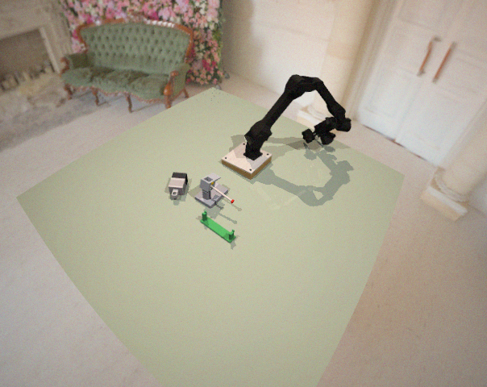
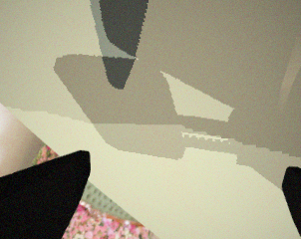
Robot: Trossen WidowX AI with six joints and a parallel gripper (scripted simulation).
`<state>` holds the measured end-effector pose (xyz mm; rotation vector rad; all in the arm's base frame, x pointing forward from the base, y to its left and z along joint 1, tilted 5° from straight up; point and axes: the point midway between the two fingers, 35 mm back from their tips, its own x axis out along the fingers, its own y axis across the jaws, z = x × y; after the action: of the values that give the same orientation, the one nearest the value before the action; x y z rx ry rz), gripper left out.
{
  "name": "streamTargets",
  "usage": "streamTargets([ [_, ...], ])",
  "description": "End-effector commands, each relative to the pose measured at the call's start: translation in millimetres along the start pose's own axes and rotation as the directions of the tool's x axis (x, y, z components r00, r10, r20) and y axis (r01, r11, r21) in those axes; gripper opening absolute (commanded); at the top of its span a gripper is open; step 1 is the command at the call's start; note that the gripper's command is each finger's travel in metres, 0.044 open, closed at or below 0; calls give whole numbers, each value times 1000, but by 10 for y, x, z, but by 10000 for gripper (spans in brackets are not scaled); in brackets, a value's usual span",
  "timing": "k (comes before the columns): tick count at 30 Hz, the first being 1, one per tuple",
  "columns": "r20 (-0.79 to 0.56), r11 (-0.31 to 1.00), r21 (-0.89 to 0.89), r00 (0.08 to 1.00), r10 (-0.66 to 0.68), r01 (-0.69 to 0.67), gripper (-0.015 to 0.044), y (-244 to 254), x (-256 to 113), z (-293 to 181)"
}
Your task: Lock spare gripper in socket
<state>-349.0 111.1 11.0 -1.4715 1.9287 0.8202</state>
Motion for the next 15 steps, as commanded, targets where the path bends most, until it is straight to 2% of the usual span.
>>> streamTargets([
  [1, 4, 1000, -3, 1000, 5, -5, 374, -2, -25, 20],
  [4, 58, 997, -51, 996, 65, -63, 300, -66, -374, 288],
  [9, 178, 980, -145, 970, 165, -140, 300, -354, -1070, 783],
  [15, 342, 957, -242, 910, 236, -157, 300, -1001, -1888, 1263],
])
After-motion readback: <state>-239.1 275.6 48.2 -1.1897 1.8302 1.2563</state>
